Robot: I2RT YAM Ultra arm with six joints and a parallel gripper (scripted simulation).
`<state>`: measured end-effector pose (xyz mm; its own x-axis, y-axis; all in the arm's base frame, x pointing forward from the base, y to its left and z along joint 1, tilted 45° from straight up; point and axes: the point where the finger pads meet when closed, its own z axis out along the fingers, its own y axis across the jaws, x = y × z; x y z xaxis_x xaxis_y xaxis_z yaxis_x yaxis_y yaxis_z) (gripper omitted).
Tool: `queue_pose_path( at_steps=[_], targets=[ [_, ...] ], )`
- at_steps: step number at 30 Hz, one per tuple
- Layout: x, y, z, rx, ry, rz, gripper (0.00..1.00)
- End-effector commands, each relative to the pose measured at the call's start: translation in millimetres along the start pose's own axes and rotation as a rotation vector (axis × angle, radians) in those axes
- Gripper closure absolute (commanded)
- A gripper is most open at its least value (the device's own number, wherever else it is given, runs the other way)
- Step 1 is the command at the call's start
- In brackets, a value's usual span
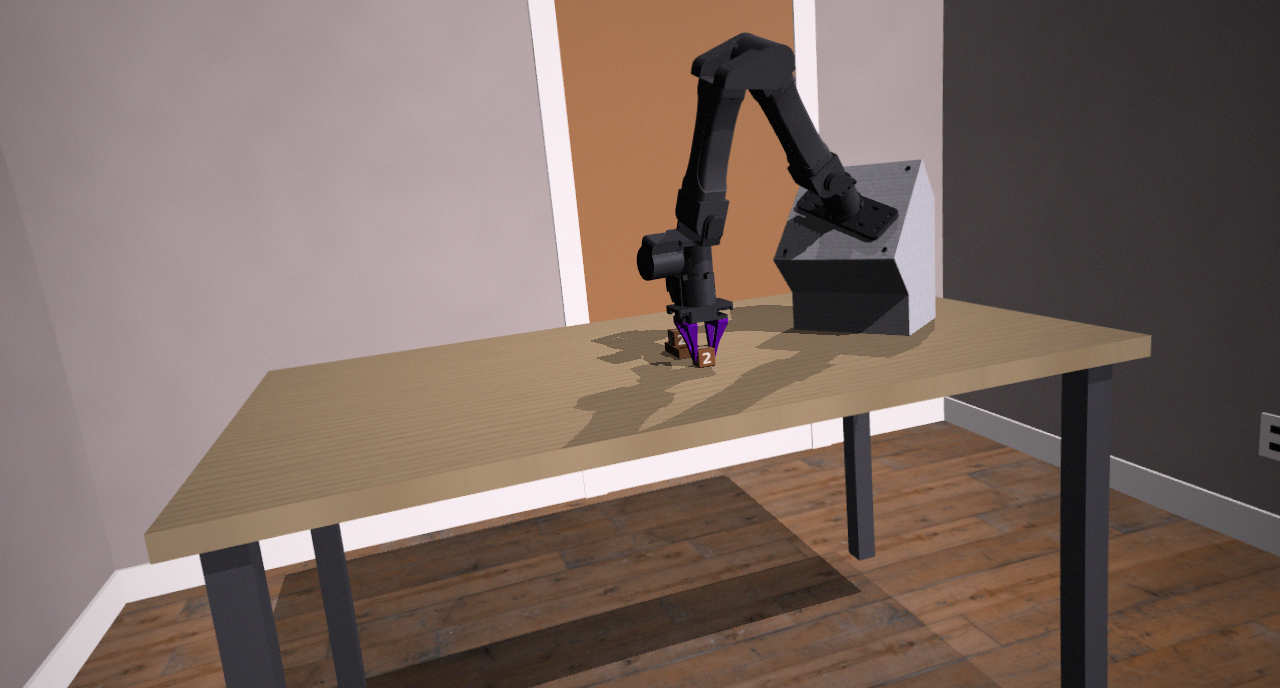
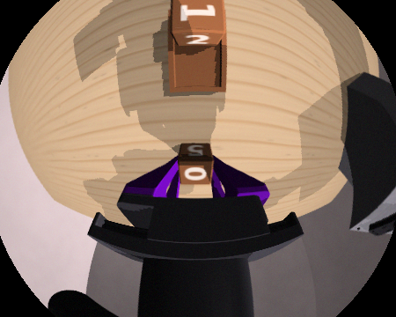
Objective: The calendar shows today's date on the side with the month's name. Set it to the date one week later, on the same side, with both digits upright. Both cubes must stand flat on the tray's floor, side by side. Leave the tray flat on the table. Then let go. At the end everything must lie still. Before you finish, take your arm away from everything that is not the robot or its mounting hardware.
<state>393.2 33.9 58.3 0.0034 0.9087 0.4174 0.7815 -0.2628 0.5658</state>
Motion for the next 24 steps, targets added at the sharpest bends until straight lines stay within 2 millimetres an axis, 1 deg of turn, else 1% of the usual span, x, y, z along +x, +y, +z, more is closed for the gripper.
queue_pose_path(
  at_steps=[1,6,7,9,10,12,13,15,16,20,21,24],
  targets=[
    [-0.9,3.5,-1.6,-0.011,-0.007,0.000,0.73],
    [-0.9,3.5,-1.6,-0.011,-0.007,0.000,0.73],
    [-0.9,3.5,-1.6,-0.011,-0.007,0.000,0.69],
    [-0.9,3.5,-1.6,-0.011,-0.007,0.000,0.69],
    [-0.9,3.5,-1.6,-0.011,-0.007,0.000,0.65],
    [-0.9,3.5,-1.6,-0.011,-0.007,0.000,0.65],
    [-0.9,3.5,-1.6,-0.011,-0.007,0.000,0.61],
    [-0.9,3.5,-1.6,-0.011,-0.007,0.000,0.61],
    [-0.9,3.5,-1.6,-0.011,-0.007,0.000,0.57],
    [-0.9,3.5,-1.6,-0.011,-0.007,0.000,0.57],
    [-0.9,3.5,-1.6,-0.011,-0.007,0.000,0.53],
    [-0.9,3.5,-1.6,-0.011,-0.007,0.000,0.53]
  ],
)
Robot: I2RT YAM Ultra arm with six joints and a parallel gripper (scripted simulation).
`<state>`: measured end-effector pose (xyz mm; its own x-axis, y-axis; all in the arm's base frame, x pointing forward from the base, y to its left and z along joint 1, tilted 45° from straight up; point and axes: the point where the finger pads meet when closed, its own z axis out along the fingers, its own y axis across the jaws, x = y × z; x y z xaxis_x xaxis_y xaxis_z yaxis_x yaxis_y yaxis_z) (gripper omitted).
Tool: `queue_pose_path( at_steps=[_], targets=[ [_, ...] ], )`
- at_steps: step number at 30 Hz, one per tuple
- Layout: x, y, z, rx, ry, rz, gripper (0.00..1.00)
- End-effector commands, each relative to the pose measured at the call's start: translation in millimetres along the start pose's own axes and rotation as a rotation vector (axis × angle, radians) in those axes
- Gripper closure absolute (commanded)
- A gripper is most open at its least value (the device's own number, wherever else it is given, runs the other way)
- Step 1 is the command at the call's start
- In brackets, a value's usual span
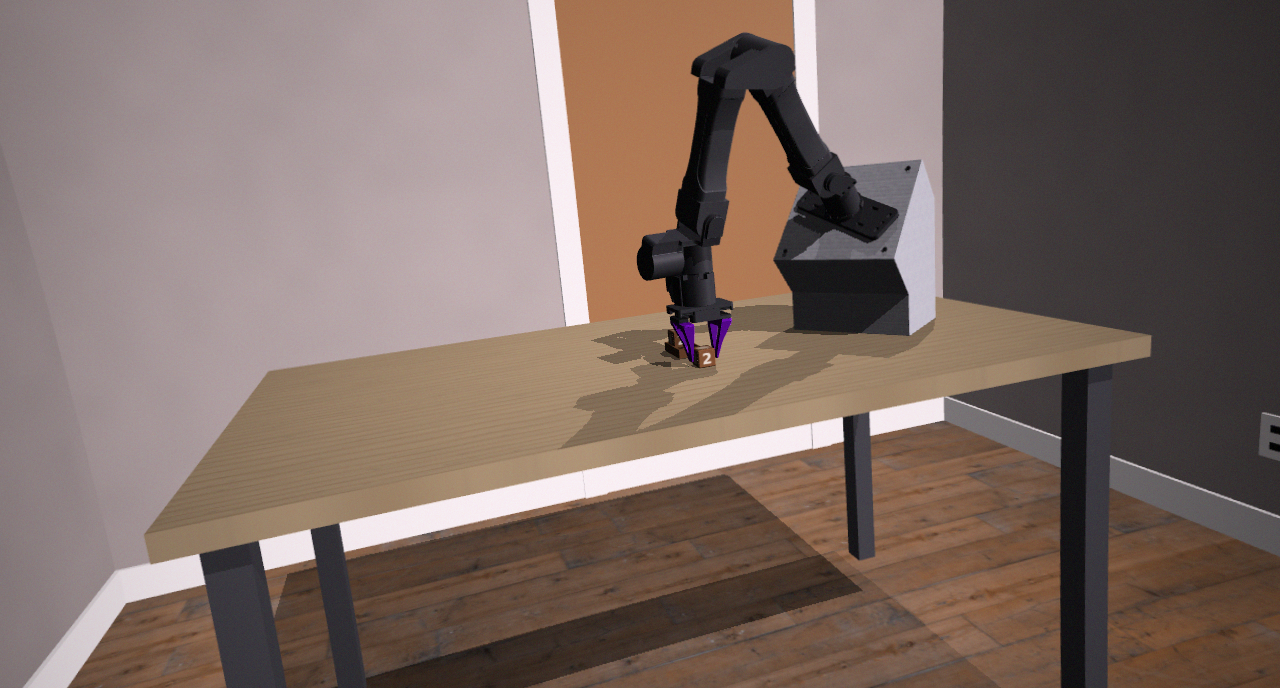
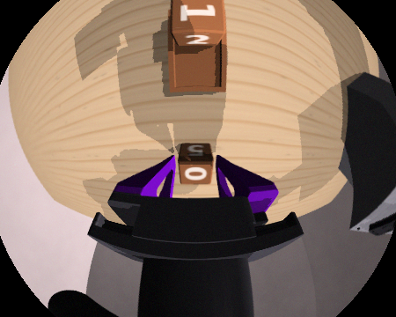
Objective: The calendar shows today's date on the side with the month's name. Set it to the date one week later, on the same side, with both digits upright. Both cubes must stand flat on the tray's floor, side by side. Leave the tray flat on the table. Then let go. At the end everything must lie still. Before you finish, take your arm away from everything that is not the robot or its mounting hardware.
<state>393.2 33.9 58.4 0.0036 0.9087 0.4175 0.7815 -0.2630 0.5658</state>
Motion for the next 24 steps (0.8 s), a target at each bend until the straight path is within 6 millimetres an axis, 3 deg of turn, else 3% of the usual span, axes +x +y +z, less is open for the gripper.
queue_pose_path(
  at_steps=[1,13,24],
  targets=[
    [-0.9,3.5,-1.6,-0.011,-0.007,0.000,0.53],
    [-0.8,3.5,-6.3,-0.011,-0.007,0.000,0.53],
    [-0.5,3.2,-54.8,-0.011,-0.007,-0.001,0.53]
  ],
)
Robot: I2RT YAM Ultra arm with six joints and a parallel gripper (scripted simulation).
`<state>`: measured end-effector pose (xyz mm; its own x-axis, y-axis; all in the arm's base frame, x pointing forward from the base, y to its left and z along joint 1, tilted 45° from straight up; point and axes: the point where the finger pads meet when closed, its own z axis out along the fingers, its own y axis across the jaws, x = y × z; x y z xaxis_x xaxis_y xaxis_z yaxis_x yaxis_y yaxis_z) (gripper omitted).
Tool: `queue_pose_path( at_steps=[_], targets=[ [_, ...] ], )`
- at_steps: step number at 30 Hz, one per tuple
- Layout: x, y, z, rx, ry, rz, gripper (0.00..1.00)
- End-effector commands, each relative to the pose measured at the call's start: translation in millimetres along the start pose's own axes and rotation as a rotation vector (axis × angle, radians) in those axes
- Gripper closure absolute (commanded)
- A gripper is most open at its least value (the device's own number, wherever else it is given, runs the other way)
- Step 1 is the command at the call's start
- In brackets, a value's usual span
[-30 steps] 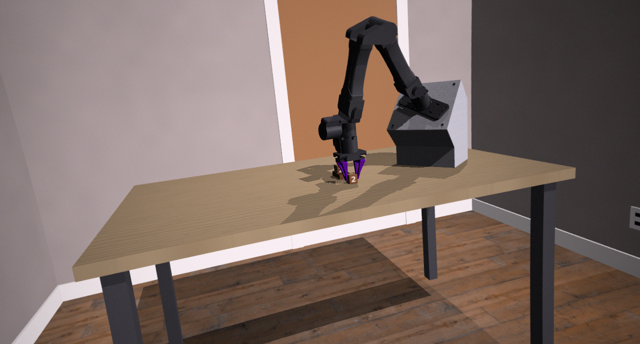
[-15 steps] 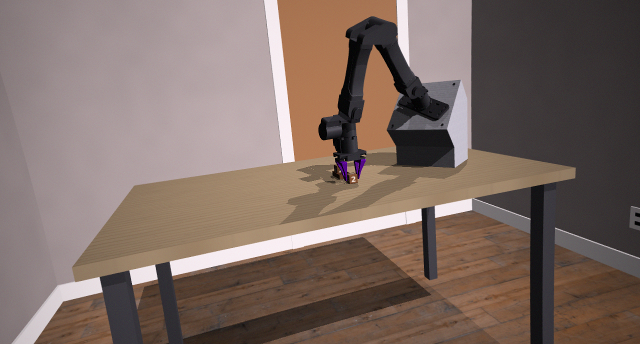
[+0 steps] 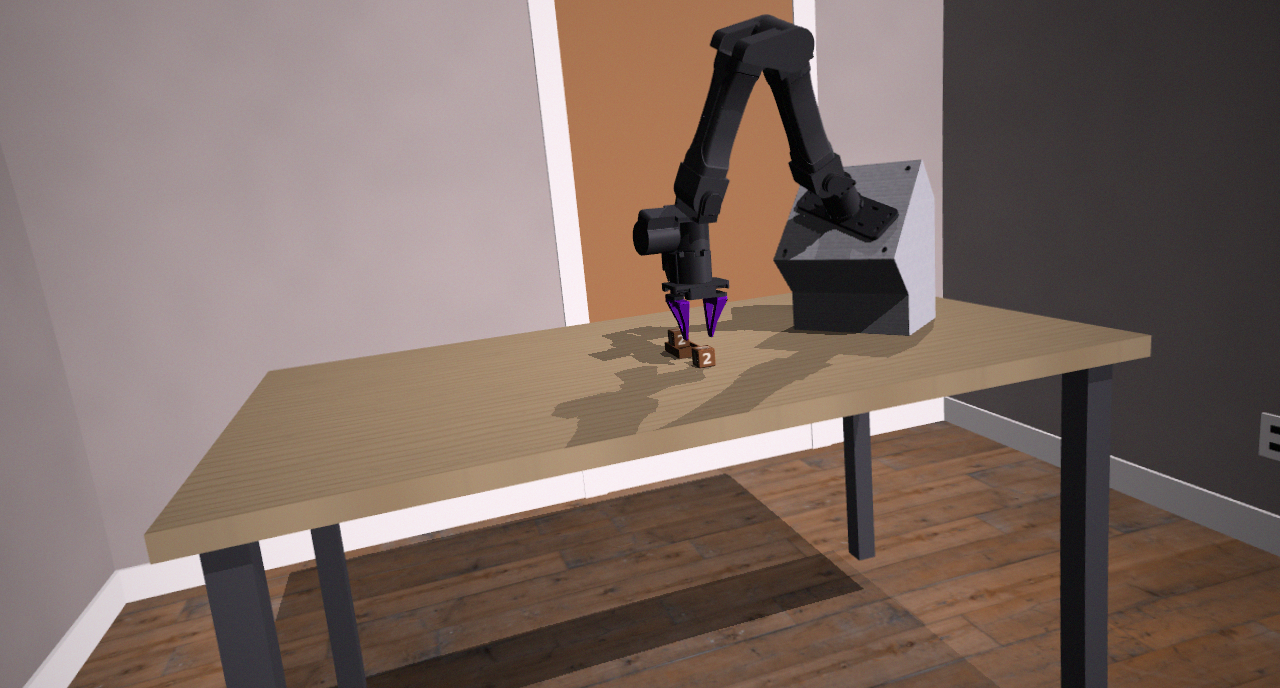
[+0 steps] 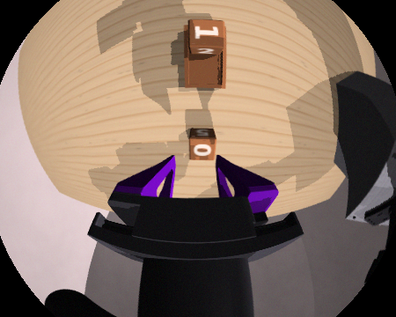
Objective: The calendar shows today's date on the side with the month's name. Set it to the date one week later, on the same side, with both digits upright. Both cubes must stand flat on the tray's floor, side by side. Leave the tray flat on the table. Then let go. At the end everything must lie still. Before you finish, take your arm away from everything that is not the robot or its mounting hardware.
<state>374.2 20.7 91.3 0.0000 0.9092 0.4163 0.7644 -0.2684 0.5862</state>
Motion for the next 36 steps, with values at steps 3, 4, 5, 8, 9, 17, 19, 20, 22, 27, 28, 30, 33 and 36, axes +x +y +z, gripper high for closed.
queue_pose_path(
  at_steps=[3,4,5,8,9,17,19,20,22,27,28,30,33,36],
  targets=[
    [-2.0,-3.3,-31.0,0.016,-0.008,0.002,0.53],
    [-2.0,-3.2,-35.6,0.016,-0.009,0.002,0.53],
    [-2.0,-3.2,-35.6,0.016,-0.009,0.002,0.53],
    [-1.9,-3.1,-43.3,0.016,-0.009,0.002,0.53],
    [-1.9,-3.0,-46.3,0.016,-0.009,0.002,0.53],
    [-1.8,-2.9,-52.2,0.016,-0.009,0.002,0.00],
    [-1.8,-2.9,-52.2,0.016,-0.009,0.002,0.00],
    [-1.8,-2.9,-52.2,0.016,-0.009,0.002,0.00],
    [-1.8,-2.9,-52.2,0.016,-0.009,0.002,0.00],
    [-1.8,-2.9,-52.2,0.016,-0.009,0.002,0.00],
    [-1.8,-2.9,-52.2,0.016,-0.009,0.002,0.00],
    [-1.8,-2.9,-52.2,0.016,-0.009,0.002,0.00],
    [-1.8,-2.9,-52.2,0.016,-0.009,0.002,0.00],
    [-2.3,-2.9,-52.1,0.016,-0.009,0.002,0.00]
  ],
)
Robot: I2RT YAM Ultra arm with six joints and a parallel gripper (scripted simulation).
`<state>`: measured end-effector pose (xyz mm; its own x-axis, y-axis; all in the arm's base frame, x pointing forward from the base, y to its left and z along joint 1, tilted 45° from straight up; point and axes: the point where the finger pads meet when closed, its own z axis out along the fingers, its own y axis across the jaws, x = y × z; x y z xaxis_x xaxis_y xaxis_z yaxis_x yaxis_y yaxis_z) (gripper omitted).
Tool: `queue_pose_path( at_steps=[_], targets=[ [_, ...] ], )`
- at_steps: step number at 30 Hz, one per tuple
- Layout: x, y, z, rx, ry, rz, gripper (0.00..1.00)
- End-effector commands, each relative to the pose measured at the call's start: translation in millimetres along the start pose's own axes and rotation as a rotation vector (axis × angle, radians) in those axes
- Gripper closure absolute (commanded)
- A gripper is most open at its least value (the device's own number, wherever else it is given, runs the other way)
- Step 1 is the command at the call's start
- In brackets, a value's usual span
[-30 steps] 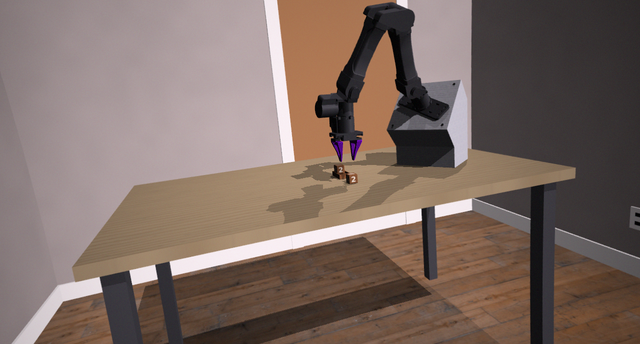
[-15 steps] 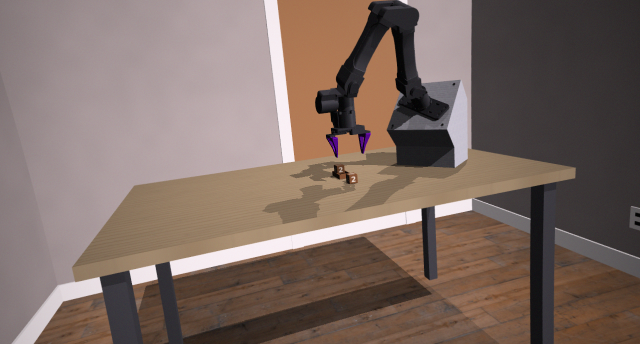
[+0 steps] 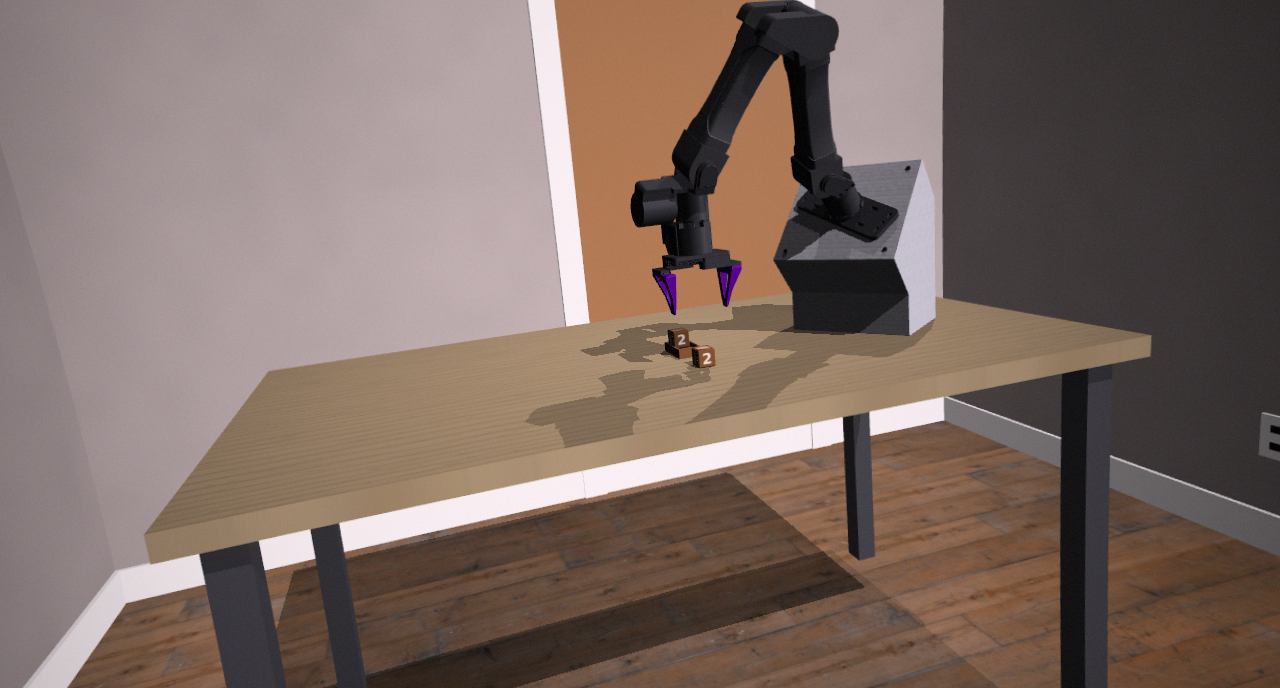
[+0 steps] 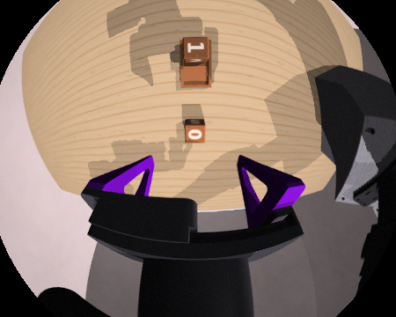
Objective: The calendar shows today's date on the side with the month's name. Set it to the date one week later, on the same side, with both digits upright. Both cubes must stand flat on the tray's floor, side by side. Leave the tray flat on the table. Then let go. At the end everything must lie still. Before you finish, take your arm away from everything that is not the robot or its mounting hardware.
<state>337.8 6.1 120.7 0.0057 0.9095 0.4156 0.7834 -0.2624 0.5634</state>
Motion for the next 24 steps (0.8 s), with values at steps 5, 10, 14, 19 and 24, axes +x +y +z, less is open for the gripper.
queue_pose_path(
  at_steps=[5,10,14,19,24],
  targets=[
    [-22.0,5.4,-1.7,-0.005,-0.011,-0.007,0.00],
    [-104.1,3.1,-2.6,-0.004,-0.011,-0.015,0.00],
    [-125.9,-0.1,-5.1,-0.013,-0.007,-0.015,0.00],
    [-125.9,-0.1,-5.1,-0.013,-0.007,-0.015,0.53],
    [-125.9,-0.1,-5.1,-0.013,-0.007,-0.015,0.53]
  ],
)
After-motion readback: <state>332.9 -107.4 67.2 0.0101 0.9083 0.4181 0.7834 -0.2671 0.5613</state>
